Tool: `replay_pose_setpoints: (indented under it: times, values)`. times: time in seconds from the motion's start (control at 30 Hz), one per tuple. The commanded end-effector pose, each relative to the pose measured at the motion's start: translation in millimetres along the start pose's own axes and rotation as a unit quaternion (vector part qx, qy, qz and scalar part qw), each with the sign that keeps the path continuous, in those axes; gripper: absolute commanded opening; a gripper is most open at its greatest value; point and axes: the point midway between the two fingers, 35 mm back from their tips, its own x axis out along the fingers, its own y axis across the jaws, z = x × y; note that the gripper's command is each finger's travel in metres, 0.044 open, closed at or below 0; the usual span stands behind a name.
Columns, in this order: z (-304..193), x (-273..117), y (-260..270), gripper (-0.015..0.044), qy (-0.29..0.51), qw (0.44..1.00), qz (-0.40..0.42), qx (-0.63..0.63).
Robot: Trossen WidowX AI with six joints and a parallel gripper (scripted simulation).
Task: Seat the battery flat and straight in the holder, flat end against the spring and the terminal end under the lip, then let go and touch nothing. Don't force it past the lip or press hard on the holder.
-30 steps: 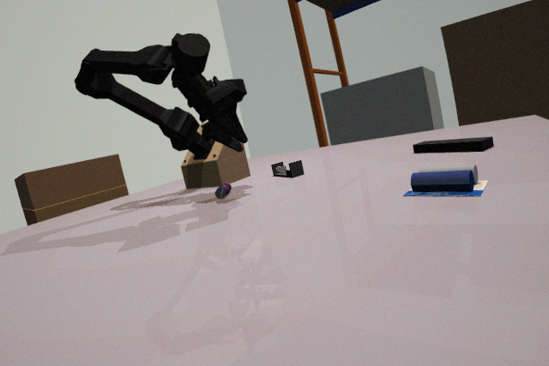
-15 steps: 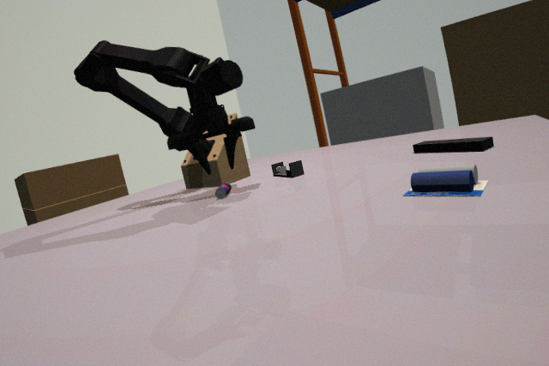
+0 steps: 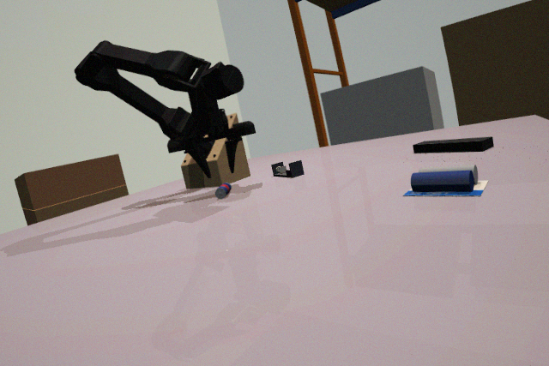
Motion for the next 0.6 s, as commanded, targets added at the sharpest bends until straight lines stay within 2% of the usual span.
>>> replay_pose_setpoints:
  times: [0.0,0.57]
  values:
    - [2.2,8.0,1.0,0.0242,-0.002,1.0,0.004,-0.004]
    - [2.1,35.6,2.3,0.0242,-0.001,1.0,0.005,-0.004]
